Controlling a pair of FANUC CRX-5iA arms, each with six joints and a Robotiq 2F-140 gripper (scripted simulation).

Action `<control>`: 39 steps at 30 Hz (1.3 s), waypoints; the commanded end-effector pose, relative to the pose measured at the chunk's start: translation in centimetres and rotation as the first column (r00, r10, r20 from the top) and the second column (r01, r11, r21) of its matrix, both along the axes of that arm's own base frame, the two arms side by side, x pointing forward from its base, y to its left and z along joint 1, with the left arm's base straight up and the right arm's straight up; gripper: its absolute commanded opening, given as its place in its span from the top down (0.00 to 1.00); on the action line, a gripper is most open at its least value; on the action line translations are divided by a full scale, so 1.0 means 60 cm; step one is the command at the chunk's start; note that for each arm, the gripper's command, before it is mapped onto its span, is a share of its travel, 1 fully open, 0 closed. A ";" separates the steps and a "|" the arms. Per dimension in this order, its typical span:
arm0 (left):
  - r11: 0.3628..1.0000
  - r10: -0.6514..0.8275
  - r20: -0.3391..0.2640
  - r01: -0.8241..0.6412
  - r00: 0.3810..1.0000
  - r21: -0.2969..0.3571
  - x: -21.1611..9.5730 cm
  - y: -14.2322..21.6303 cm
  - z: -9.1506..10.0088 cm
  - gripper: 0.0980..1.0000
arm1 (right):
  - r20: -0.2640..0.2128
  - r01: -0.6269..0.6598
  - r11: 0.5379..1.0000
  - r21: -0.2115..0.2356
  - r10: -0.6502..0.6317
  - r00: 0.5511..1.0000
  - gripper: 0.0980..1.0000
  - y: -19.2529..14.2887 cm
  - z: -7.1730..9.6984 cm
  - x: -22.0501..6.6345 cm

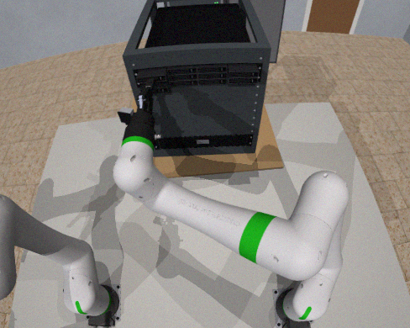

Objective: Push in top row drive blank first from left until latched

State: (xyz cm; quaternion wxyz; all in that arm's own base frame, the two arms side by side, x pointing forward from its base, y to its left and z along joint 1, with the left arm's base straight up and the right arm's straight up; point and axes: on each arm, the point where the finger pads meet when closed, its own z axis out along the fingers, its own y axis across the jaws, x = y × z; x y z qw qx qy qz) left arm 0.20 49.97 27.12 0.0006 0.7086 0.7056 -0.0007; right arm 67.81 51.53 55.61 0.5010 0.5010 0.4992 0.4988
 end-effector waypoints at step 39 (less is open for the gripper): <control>1.000 0.000 0.000 0.000 1.000 0.002 0.000 0.000 0.001 0.00 | 0.001 0.000 1.000 0.001 0.000 1.000 1.00 -0.001 0.003 0.033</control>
